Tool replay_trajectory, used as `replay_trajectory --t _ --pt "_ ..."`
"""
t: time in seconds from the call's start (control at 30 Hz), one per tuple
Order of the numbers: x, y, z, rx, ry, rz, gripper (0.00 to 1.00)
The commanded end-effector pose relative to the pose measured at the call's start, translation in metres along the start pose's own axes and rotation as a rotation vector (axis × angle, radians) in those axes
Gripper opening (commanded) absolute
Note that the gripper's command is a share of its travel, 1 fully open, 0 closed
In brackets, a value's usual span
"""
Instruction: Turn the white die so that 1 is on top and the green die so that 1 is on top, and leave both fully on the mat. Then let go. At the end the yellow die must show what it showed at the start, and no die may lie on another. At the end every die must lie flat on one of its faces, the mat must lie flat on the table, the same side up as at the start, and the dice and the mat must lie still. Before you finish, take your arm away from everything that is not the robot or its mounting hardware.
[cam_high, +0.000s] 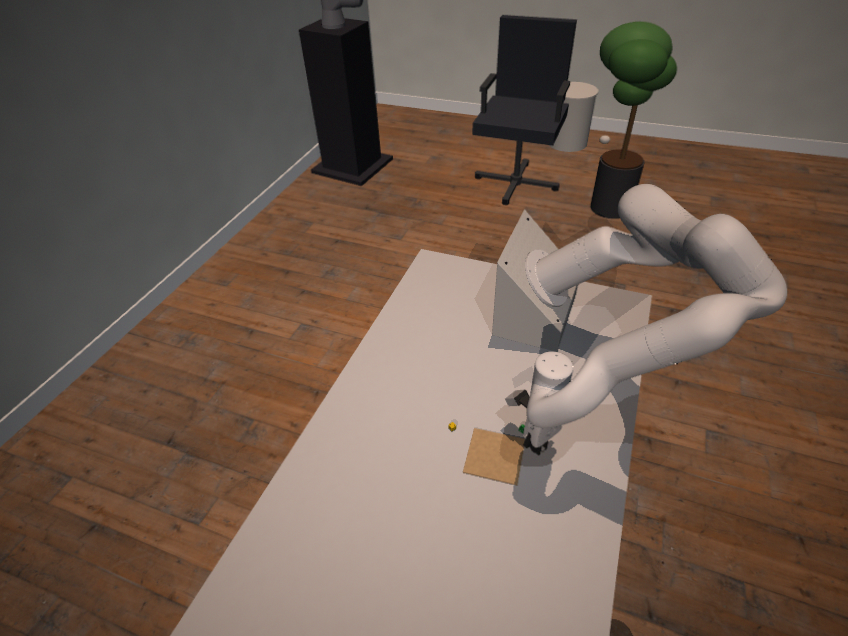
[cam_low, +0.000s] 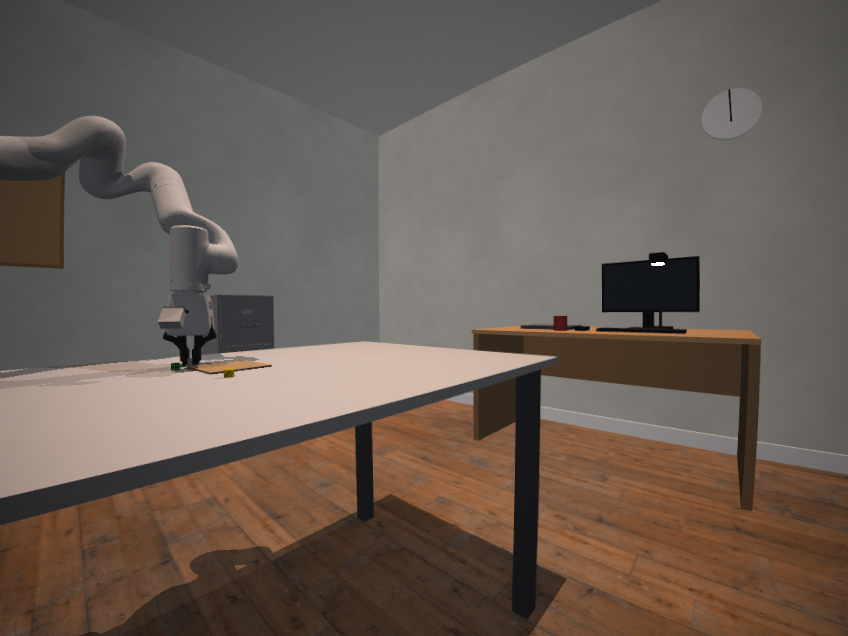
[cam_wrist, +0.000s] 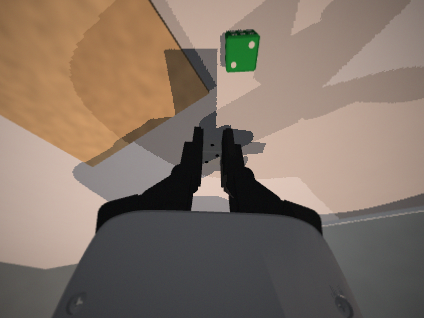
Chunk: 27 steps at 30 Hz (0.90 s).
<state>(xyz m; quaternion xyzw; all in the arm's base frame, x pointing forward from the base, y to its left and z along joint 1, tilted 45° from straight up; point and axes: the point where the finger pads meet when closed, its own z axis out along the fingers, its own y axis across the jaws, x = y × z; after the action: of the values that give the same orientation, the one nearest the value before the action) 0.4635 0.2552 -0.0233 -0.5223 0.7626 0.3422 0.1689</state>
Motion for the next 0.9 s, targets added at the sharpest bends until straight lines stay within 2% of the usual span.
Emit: replay_trajectory --t 0.0,0.2,0.27,0.5,0.87 --pt "0.0 -0.001 -0.011 0.001 -0.001 0.0 0.11" --pt "0.0 -0.001 -0.051 0.001 -0.001 0.0 0.11" --pt "0.0 -0.001 -0.051 0.001 -0.001 0.0 0.11" --pt "0.0 -0.001 -0.094 0.001 -0.001 0.0 0.11" --pt "0.0 -0.001 -0.1 0.001 -0.001 0.0 0.11"
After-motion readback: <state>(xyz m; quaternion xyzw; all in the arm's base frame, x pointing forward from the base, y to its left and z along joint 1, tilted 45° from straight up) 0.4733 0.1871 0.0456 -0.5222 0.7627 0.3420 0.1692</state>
